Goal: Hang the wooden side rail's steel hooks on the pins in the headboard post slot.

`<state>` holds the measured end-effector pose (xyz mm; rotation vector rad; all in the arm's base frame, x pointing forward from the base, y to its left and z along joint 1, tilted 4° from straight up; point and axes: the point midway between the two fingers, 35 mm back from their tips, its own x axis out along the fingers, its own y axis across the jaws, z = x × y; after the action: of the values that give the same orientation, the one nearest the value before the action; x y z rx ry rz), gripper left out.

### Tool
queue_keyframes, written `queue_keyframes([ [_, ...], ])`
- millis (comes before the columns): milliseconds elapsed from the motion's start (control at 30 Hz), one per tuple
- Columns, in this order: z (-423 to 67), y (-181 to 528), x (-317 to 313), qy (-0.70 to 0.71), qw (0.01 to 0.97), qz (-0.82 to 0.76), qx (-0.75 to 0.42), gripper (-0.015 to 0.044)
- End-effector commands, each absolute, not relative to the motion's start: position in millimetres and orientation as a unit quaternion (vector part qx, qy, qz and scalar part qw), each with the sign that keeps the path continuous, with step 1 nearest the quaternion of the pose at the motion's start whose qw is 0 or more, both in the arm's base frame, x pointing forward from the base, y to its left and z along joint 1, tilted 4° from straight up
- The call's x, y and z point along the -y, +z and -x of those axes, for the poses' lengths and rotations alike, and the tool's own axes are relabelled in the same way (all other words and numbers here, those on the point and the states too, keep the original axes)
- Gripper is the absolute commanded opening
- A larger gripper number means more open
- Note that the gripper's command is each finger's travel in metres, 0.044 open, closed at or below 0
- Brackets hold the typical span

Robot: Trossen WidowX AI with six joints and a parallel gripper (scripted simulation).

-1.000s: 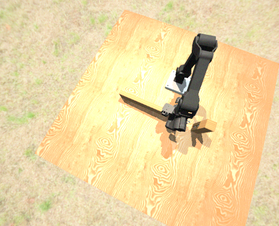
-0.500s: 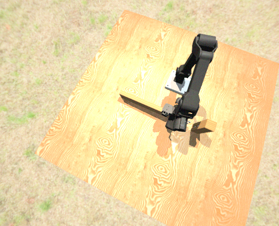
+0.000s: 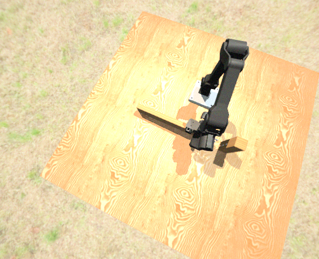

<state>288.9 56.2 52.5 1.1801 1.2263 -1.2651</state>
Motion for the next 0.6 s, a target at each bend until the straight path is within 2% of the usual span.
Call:
queue_keyframes([
  [0, -288.8, 53.1, -58.0, -0.519, 0.488, -0.488, -0.504, 0.0],
  [567, -288.4, 55.0, -59.9, -0.519, 0.488, -0.488, -0.504, 0.0],
])
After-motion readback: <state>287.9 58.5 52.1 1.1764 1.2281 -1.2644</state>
